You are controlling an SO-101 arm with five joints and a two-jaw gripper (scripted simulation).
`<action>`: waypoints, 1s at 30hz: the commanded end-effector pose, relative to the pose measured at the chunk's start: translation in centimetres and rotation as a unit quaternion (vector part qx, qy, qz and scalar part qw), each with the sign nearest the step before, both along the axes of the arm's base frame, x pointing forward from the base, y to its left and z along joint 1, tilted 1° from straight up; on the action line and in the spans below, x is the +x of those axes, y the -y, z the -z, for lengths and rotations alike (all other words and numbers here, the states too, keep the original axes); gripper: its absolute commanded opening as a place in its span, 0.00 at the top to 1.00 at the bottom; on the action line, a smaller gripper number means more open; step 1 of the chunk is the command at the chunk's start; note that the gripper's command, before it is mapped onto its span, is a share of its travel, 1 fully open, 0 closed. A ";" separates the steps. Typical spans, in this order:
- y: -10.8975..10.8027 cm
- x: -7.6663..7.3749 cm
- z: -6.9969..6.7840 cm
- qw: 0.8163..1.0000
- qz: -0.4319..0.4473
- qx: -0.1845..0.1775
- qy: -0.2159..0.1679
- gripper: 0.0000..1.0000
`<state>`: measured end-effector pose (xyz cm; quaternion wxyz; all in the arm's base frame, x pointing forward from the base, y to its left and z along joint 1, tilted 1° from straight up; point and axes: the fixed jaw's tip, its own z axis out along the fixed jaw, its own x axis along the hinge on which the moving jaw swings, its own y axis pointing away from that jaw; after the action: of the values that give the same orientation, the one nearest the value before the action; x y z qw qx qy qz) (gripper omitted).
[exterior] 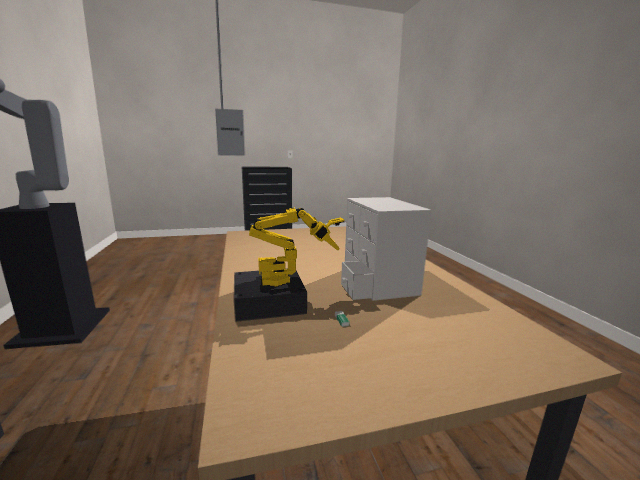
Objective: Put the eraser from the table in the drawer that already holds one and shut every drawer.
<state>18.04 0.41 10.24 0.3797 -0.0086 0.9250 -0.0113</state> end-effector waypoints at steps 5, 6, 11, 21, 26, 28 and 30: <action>-0.1 0.0 0.2 1.000 -0.001 0.004 -0.001 0.79; -0.1 0.0 0.2 1.000 -0.001 0.004 -0.001 0.79; -0.1 -1.2 2.1 0.998 -0.001 0.002 -0.056 0.79; -0.1 -3.0 4.5 0.991 -0.003 0.001 -0.132 0.79; 0.0 -2.4 1.6 0.997 0.000 0.001 -0.083 0.78; 0.0 -2.4 -0.3 0.999 0.002 0.001 -0.050 0.78; 0.1 -2.6 -2.2 1.000 0.004 0.001 -0.018 0.77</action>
<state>15.75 0.46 9.20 0.3151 -0.0087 0.9490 -0.0095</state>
